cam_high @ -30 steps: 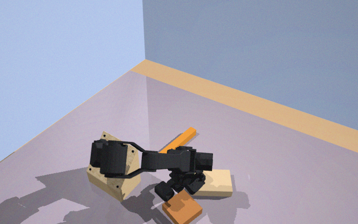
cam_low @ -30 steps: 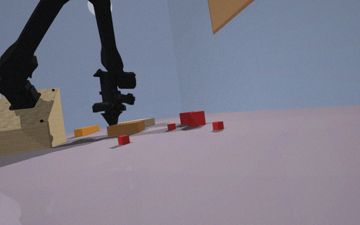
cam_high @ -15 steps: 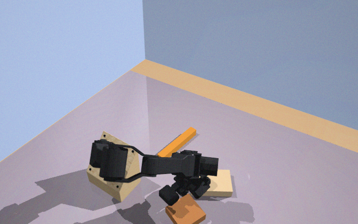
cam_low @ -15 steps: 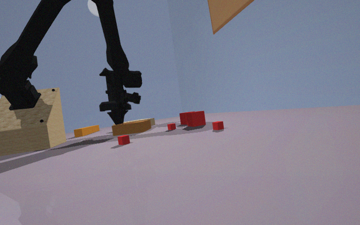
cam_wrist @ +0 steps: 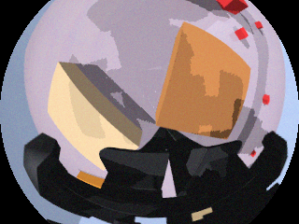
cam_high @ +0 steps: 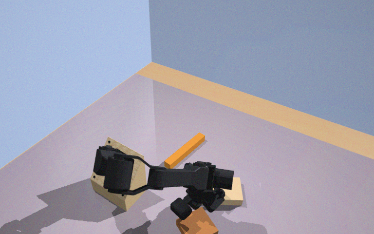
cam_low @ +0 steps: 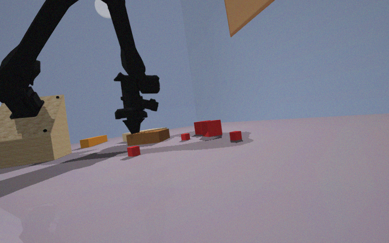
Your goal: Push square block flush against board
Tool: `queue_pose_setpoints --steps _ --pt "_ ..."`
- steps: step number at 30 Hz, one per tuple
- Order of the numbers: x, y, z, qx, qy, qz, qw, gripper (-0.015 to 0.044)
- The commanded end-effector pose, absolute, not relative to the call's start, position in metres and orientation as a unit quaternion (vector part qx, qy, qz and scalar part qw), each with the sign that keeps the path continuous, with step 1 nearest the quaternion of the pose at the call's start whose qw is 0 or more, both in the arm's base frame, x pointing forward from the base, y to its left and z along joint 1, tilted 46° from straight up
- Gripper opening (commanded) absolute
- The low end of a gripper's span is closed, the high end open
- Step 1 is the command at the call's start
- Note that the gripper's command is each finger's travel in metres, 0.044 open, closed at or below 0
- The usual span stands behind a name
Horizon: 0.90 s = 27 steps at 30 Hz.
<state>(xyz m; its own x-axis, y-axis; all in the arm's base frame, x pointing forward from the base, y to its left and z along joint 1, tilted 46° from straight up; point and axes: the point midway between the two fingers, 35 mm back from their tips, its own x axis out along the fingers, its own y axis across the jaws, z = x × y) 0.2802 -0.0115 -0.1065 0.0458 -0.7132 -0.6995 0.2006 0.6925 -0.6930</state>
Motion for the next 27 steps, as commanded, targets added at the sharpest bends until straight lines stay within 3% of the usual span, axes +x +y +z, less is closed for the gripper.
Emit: queue_pose_setpoints --steps 1,27 --pt "0.289 -0.015 -0.104 -0.211 0.604 -0.333 0.693 0.0" --pt "0.305 -0.019 -0.099 -0.211 0.604 -0.334 0.693 0.0"
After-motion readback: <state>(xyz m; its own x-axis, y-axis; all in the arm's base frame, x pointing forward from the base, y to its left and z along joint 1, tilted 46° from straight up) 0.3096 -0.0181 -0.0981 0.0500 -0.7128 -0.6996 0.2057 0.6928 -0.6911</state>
